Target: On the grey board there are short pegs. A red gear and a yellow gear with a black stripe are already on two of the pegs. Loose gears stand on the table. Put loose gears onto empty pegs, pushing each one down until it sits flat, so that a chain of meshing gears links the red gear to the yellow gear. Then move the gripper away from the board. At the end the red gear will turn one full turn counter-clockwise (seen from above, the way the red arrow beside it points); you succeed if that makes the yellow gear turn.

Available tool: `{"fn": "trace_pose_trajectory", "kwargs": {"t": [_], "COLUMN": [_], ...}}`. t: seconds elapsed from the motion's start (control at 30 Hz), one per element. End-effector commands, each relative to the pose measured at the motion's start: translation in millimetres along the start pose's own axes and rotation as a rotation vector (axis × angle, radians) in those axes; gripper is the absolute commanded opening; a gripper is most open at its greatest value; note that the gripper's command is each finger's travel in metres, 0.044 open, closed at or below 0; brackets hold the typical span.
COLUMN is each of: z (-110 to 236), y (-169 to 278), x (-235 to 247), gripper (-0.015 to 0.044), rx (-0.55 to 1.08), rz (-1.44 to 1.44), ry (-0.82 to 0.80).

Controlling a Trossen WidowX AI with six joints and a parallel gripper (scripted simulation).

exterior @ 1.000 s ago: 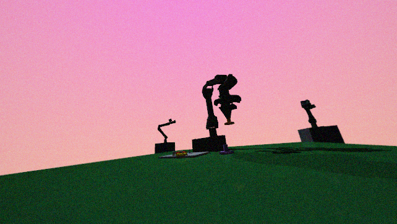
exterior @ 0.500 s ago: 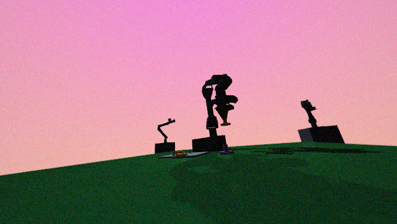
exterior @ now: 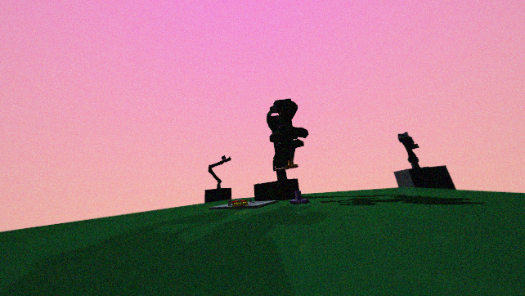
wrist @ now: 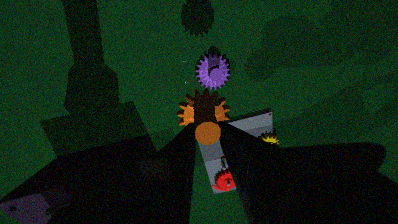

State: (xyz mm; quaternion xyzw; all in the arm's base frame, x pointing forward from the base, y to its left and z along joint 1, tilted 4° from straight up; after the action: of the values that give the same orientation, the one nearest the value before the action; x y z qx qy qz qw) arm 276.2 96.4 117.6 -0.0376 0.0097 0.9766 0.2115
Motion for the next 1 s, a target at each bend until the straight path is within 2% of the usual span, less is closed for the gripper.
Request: {"fn": "trace_pose_trajectory", "kwargs": {"t": [0.0,0.97], "z": [-3,-21], "y": [4,47], "x": [-7,-55], "gripper": [0.0,0.0], "rx": [0.001,0.006], "rz": [0.002,-0.001], "ry": [-0.001,-0.002]}}
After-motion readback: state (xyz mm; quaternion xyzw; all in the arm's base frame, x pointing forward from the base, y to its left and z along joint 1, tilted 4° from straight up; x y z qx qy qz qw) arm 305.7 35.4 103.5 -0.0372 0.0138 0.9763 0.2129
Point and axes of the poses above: the point midway between the two fingers, 35 mm back from their tips, its own z axis back along the fingers, its own x axis across the jaws, y = z × x, the point moved 1 cm from there along z, back along the fingers, and after that the axes turned 2 degrees about -z, right-handed, at the moved point
